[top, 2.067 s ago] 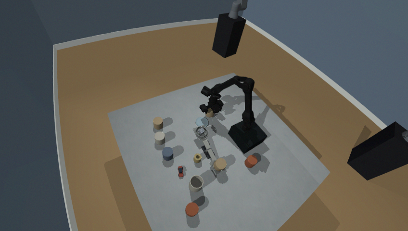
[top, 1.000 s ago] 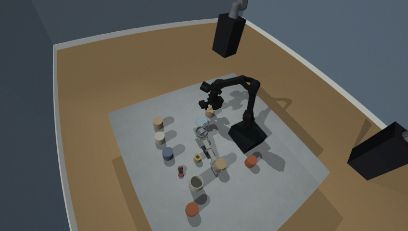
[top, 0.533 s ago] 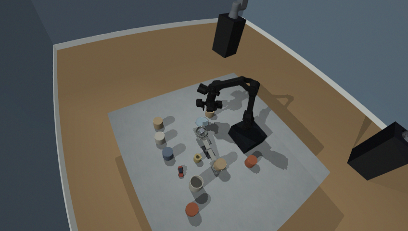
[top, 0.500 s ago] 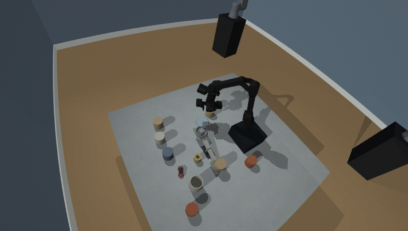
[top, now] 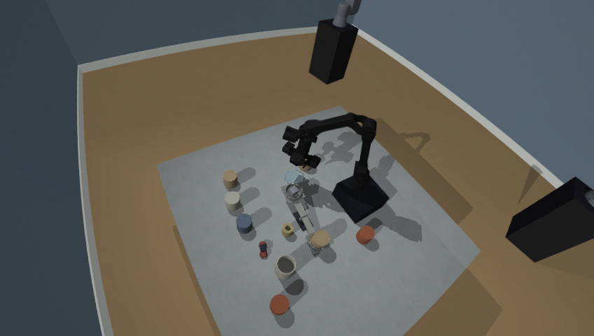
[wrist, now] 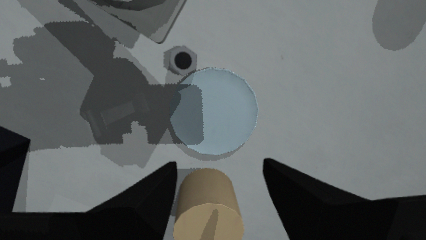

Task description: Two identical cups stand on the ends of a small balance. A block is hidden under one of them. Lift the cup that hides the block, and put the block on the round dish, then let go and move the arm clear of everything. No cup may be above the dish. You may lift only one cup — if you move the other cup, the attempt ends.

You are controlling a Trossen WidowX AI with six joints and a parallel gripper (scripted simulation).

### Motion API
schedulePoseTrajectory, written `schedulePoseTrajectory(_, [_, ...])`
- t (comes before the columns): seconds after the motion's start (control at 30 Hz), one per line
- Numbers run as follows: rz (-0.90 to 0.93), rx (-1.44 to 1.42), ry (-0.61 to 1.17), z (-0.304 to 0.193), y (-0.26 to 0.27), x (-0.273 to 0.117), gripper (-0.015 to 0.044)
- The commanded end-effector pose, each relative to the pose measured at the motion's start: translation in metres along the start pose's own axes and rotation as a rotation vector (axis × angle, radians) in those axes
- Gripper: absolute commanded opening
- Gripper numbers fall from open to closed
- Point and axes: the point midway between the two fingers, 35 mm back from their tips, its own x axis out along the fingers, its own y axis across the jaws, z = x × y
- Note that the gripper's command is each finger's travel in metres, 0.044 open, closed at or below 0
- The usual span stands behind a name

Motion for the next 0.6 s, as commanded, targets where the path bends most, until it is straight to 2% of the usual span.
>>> schedulePoseTrajectory(0.0, [0.003,0.142,-0.003,0.011,0.000,-0.002,0.0260])
schedulePoseTrajectory(0.57, [0.018,0.732,-0.002,0.054,0.009,-0.010,0.0260])
